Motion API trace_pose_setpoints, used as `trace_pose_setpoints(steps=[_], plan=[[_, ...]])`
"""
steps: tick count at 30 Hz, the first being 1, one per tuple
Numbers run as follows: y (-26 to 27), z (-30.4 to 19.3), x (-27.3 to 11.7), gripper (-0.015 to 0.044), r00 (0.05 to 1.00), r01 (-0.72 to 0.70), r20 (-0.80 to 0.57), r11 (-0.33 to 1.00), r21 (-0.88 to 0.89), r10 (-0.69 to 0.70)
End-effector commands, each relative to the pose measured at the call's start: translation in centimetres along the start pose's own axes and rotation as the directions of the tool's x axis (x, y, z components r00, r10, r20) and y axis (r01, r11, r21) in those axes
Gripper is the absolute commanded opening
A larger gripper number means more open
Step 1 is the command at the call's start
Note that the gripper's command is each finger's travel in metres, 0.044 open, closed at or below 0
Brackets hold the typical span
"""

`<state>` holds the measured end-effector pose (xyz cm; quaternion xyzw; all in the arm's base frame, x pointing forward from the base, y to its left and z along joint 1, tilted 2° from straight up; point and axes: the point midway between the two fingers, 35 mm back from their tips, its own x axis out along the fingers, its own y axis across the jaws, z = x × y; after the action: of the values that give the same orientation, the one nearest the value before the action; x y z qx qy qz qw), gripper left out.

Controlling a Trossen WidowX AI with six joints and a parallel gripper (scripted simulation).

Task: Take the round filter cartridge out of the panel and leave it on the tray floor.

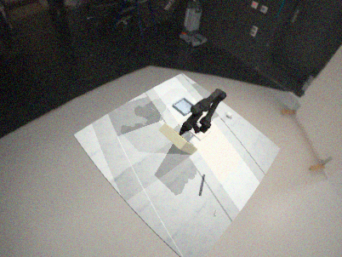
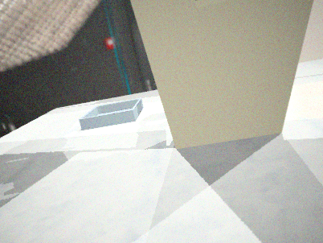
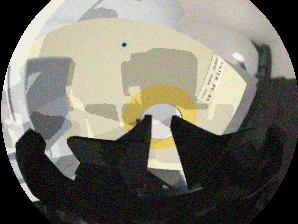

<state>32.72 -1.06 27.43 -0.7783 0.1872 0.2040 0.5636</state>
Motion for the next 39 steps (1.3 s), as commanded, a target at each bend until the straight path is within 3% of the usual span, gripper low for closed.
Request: trace_pose_setpoints(steps=[1, 39], plan=[[-0.21, -0.11, 0.77, 0.0000, 1.000, 0.004, -0.006, 1.000, 0.013, -0.004], [-0.21, -0.11, 0.79, 0.0000, 1.000, 0.004, -0.006, 0.999, 0.034, -0.004]])
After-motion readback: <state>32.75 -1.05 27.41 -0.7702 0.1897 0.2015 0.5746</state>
